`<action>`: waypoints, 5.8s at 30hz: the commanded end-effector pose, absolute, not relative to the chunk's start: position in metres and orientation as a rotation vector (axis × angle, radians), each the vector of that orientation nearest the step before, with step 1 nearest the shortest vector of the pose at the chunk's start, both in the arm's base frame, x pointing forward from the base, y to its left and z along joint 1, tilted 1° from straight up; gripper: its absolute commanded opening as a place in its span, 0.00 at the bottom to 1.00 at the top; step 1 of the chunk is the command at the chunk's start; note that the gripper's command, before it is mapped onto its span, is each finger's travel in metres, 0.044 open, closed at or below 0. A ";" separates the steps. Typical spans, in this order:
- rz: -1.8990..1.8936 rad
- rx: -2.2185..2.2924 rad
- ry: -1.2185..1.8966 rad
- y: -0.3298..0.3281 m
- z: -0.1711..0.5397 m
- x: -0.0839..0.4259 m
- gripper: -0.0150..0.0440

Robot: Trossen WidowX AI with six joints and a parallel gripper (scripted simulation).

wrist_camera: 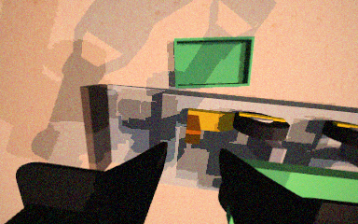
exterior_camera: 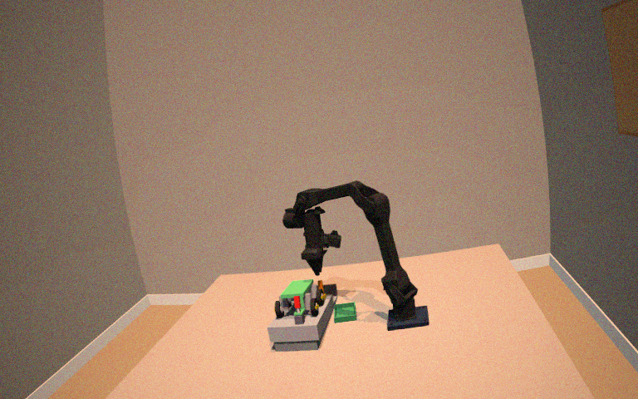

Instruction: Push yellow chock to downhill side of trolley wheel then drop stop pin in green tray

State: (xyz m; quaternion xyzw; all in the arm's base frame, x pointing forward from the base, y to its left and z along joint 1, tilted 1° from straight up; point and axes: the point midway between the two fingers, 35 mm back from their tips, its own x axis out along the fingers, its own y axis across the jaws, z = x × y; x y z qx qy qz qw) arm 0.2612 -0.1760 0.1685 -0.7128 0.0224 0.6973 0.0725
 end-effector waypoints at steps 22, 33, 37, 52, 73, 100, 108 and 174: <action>2.178 -2.596 -1.073 -0.056 0.200 0.312 0.58; 1.958 -2.623 -2.197 0.038 0.212 0.318 0.58; 1.931 -2.613 -2.269 0.044 0.213 0.317 0.58; 1.930 -2.614 -2.269 0.048 0.196 0.319 0.58; 1.929 -2.614 -2.269 0.055 0.174 0.321 0.58; 1.928 -2.622 -2.272 0.063 0.149 0.323 0.40; 1.928 -2.622 -2.272 0.063 0.149 0.323 0.31; 1.929 -2.614 -2.269 0.056 0.186 0.319 0.25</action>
